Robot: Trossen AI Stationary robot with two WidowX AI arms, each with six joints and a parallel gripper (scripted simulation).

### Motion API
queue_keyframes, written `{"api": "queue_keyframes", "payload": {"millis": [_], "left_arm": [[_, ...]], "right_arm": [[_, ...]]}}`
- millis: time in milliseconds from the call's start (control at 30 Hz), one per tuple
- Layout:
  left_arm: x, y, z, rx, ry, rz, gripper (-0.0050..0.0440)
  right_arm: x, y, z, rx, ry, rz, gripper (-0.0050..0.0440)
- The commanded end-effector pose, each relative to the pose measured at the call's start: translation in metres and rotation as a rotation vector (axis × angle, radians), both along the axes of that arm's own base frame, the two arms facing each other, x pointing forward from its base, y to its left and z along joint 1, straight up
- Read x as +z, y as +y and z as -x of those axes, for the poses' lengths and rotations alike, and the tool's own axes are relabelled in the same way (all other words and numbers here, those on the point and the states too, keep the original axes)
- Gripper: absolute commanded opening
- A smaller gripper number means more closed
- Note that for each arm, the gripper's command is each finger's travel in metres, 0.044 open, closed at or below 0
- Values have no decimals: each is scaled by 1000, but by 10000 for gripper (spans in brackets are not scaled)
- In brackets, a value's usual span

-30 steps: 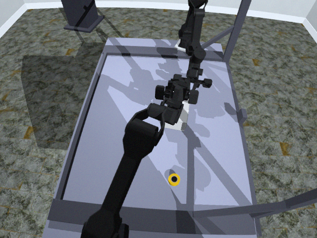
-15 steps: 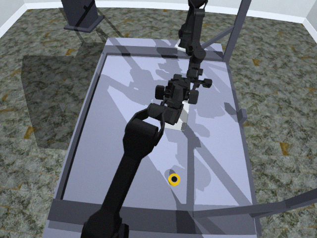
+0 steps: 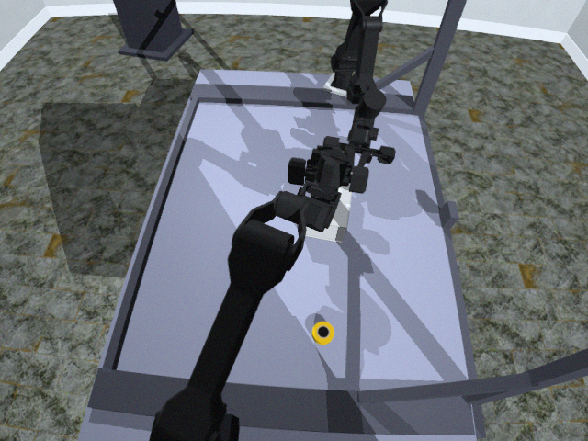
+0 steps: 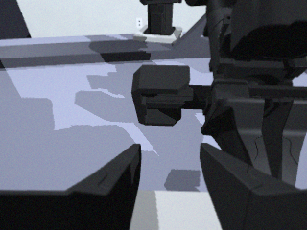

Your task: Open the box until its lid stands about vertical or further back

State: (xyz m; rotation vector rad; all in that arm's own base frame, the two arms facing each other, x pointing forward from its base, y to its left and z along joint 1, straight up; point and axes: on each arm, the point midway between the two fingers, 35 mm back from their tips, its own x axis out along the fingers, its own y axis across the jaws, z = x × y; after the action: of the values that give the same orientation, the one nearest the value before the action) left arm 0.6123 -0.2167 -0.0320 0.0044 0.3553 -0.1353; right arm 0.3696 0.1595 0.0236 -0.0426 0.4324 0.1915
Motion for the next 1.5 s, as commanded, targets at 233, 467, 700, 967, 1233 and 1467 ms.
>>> {"api": "queue_keyframes", "payload": {"millis": [233,467,700,967,1233,1467], "left_arm": [[-30,6,7,4,61,-18,171],[-30,6,7,4,61,-18,171],[-30,6,7,4,61,-18,171],[-30,6,7,4,61,-18,171],[-4,5,2,-6,63,-17,171],[47,1,-3,-23,43,-15,171]], "right_arm": [[5,8,2,8,23,-160,10],[0,4,1,-13,70,-306,10],[1,4,2,-21,108,-464,10],[4,6,0,-19,108,-490,10],[6,6,-1,-19,103,-488,10],[8,6,-1,-17,98,-489,10]]}}
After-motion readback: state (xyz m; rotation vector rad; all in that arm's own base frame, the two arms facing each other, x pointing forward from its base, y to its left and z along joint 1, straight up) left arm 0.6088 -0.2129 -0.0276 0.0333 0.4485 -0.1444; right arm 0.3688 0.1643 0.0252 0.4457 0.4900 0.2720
